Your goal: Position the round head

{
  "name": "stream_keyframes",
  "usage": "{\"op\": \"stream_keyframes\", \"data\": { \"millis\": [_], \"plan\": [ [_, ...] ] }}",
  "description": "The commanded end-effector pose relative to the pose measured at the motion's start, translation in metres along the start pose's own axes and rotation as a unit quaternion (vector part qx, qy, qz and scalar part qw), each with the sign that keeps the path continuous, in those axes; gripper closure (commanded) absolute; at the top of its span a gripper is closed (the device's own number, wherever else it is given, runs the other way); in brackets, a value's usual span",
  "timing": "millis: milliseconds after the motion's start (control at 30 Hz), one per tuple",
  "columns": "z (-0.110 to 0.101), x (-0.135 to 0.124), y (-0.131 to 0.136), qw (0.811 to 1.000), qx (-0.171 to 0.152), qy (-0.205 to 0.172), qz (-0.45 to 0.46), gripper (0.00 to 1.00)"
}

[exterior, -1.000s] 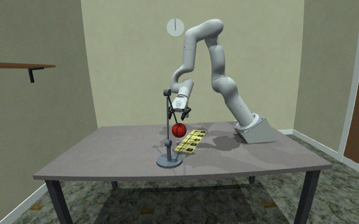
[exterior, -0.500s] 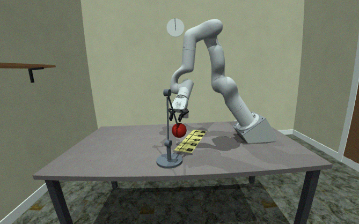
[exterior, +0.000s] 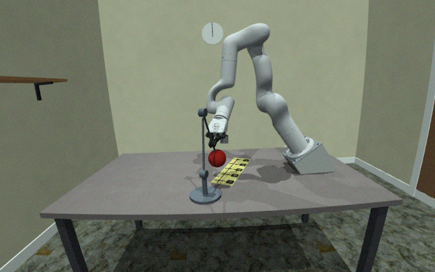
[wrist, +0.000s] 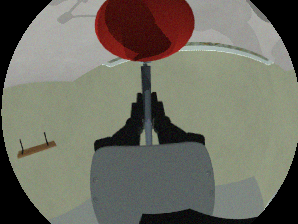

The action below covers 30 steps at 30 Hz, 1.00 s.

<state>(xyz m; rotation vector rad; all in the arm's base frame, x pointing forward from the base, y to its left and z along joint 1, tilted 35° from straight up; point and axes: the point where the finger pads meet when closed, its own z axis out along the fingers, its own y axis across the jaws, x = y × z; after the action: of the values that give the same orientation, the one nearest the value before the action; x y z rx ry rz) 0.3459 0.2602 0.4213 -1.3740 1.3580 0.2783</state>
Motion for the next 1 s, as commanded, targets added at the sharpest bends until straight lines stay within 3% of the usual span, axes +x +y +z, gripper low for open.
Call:
{"op": "stream_keyframes", "data": {
  "millis": [0,433,967],
  "plan": [
    [0.0,-0.001,0.0,1.0,0.0,-0.001,0.0,1.0],
    [0.0,-0.001,0.0,1.0,0.0,-0.001,0.0,1.0],
    [-0.009,0.03,-0.003,1.0,-0.006,-0.001,-0.006,1.0]
  ]
}}
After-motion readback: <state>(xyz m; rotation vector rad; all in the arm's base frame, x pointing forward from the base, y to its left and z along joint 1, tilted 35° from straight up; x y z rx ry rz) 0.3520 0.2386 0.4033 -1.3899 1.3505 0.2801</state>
